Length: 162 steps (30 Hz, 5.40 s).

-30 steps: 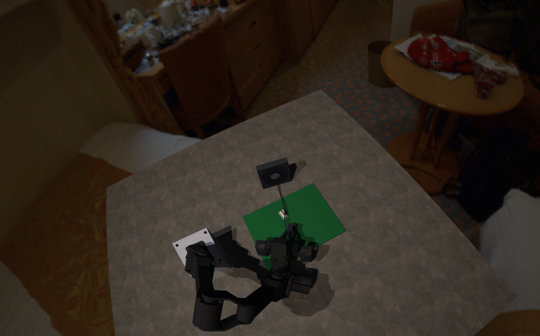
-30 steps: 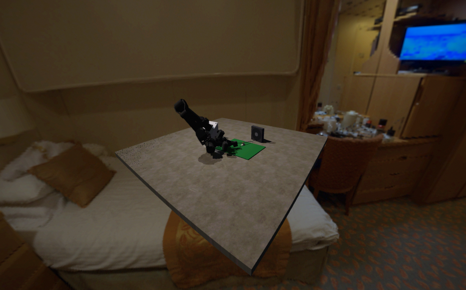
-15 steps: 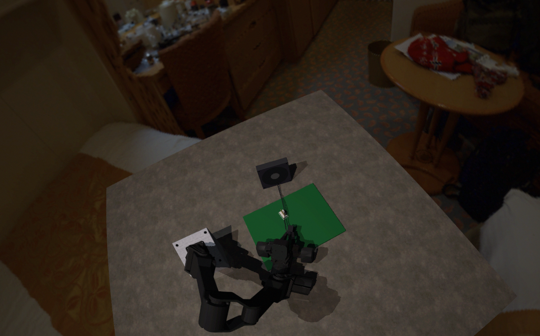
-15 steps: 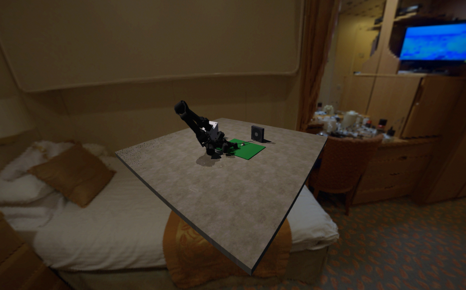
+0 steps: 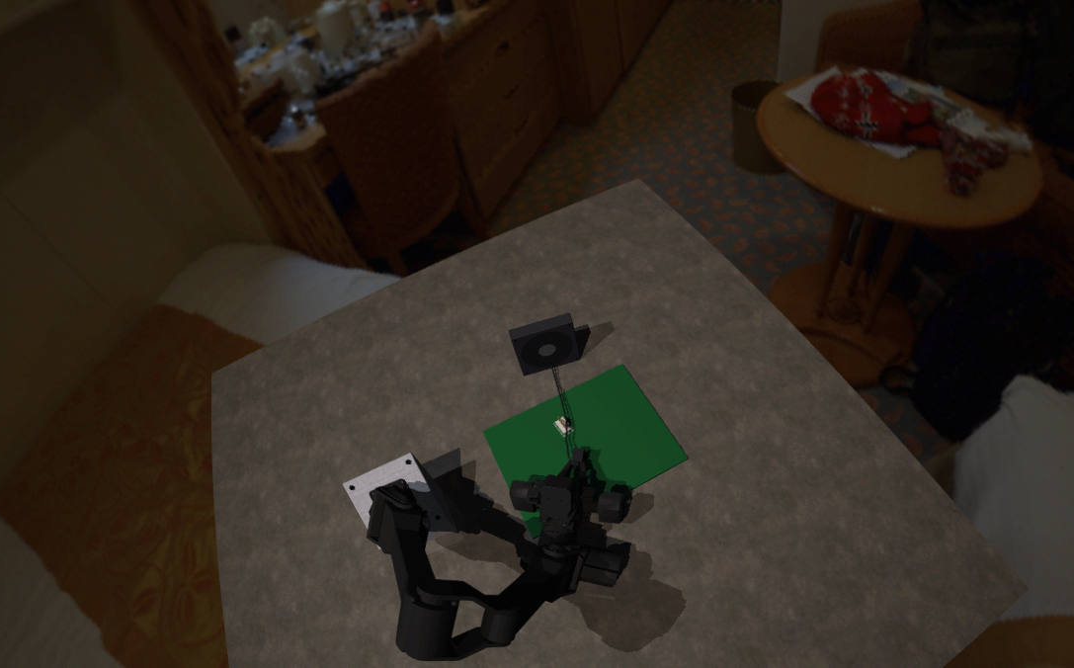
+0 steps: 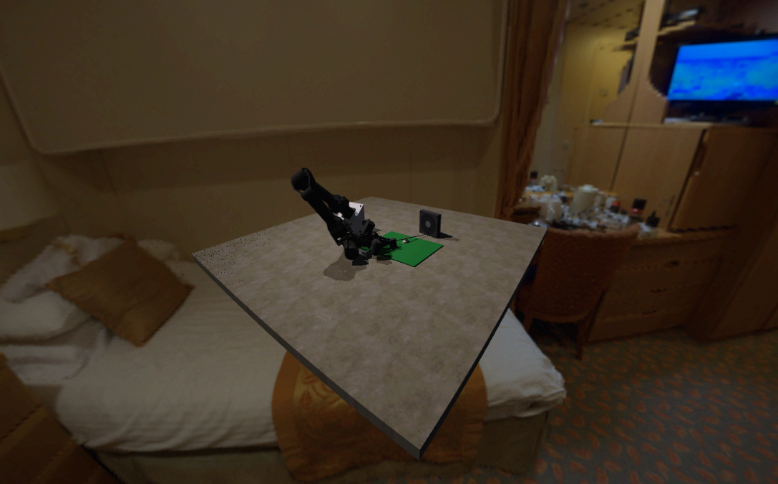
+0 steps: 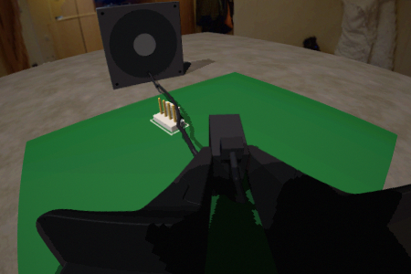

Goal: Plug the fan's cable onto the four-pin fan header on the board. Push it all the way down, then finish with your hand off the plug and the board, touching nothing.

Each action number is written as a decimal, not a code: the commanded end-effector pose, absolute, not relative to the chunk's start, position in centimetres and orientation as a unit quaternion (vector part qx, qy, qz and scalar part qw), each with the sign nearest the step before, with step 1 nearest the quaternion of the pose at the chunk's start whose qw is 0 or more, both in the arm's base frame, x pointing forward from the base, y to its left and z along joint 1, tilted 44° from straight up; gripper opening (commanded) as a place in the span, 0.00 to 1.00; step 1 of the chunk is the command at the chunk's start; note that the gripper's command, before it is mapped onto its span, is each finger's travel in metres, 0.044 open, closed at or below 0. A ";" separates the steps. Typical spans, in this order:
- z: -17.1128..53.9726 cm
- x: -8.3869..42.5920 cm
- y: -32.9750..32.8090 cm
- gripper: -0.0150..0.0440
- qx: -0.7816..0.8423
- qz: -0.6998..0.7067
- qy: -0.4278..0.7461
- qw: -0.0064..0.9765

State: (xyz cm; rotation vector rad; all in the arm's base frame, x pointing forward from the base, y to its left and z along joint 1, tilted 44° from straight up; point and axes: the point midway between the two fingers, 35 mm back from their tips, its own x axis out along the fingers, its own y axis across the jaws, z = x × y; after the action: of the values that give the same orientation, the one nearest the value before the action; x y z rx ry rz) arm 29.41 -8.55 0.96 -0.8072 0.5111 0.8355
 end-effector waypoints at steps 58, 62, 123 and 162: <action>1.0 29.4 -8.5 0.49 -0.377 0.390 0.239 0.805; 1.0 29.4 -8.6 0.49 -0.377 0.390 0.239 0.805; 7.2 23.5 -6.8 1.00 -0.302 0.423 0.477 0.709; 8.3 23.8 -5.2 1.00 -0.398 0.208 0.720 0.529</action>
State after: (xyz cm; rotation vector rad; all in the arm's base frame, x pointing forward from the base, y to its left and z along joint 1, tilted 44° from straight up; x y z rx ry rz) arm 23.57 -5.34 7.98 -0.9123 1.6950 0.5550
